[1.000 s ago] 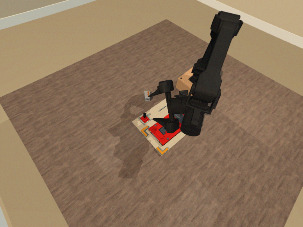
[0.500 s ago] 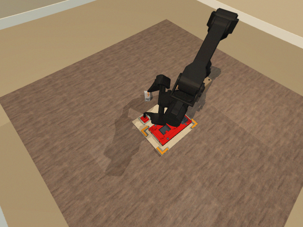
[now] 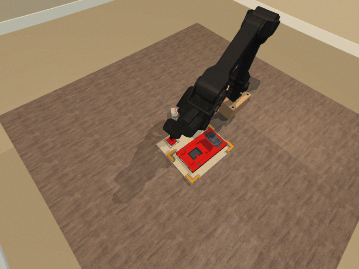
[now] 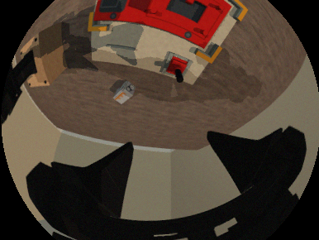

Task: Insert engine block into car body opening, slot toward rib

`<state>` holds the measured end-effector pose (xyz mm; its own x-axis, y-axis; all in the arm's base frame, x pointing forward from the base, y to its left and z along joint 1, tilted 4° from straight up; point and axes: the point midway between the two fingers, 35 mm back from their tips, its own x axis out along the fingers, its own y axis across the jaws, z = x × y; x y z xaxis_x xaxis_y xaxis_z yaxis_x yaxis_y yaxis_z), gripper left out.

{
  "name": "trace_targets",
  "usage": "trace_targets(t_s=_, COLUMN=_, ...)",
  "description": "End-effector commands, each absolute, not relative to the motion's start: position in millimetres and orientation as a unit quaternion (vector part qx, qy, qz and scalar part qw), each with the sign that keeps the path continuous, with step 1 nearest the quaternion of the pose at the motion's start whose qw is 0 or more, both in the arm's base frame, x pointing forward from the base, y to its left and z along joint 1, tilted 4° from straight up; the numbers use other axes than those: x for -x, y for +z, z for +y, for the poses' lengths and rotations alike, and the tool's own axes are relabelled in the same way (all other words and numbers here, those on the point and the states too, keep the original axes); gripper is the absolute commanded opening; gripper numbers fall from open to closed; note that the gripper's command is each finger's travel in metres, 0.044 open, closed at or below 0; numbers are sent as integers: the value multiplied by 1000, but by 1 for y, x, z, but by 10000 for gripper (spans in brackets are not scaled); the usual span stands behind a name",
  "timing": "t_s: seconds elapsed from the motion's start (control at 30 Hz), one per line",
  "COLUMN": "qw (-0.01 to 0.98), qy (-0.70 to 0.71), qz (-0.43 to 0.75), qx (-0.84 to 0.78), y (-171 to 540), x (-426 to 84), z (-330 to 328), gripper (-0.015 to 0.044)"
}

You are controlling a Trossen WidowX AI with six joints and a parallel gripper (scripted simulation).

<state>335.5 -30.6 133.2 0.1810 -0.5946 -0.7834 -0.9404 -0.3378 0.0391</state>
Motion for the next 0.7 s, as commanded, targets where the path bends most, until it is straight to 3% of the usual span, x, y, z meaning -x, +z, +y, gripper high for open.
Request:
trace_targets(t_s=0.0, qw=289, qy=348, qz=547, qx=704, y=132, x=-330, z=-39, gripper=440)
trace_targets(t_s=0.67, qw=514, qy=232, qz=648, qx=513, y=116, x=-309, z=-74, gripper=440)
